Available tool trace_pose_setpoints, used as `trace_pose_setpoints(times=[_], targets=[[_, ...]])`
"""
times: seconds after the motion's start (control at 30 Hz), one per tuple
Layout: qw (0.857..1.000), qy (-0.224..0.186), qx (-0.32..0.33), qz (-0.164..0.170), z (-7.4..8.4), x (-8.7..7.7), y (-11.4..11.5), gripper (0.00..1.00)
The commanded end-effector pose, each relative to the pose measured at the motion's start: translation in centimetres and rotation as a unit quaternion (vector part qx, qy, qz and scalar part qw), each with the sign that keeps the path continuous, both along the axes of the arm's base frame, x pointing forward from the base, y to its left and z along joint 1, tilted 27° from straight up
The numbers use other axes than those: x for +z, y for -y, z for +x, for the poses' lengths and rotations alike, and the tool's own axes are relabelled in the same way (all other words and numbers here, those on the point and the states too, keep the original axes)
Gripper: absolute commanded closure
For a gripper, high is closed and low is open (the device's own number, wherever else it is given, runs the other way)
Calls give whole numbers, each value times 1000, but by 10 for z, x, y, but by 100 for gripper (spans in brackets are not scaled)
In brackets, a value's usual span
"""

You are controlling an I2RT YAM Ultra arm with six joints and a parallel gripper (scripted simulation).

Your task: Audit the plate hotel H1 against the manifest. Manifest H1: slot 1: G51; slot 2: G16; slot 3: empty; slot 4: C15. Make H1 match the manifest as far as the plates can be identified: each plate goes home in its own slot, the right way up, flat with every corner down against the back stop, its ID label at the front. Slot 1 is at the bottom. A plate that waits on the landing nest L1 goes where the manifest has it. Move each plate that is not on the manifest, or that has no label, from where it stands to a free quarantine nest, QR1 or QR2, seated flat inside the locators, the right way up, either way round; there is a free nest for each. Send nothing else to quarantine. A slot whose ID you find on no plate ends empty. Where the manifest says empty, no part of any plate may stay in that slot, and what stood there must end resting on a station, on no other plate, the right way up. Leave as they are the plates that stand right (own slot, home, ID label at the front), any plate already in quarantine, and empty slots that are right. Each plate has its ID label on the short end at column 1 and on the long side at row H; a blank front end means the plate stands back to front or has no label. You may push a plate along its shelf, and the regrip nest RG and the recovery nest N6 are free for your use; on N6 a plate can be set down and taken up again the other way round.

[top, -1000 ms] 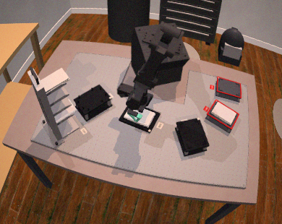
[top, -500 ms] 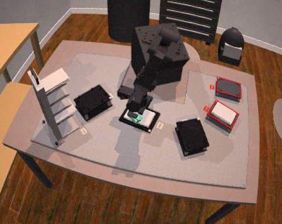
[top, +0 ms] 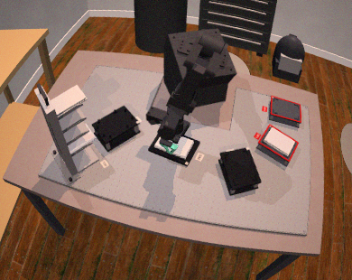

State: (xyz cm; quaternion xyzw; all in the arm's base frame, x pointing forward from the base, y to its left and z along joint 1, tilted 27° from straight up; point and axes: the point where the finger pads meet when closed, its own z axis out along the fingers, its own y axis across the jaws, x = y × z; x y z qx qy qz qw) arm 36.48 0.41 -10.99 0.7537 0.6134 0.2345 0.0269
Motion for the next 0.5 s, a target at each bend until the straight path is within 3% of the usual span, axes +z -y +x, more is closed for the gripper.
trace_pose_setpoints(times=[0.0, 0.47], targets=[[1000, 4, -4, -6, 2, 2, 3, 14], [1000, 4, -4, -6, 0, 7, 4, 14]])
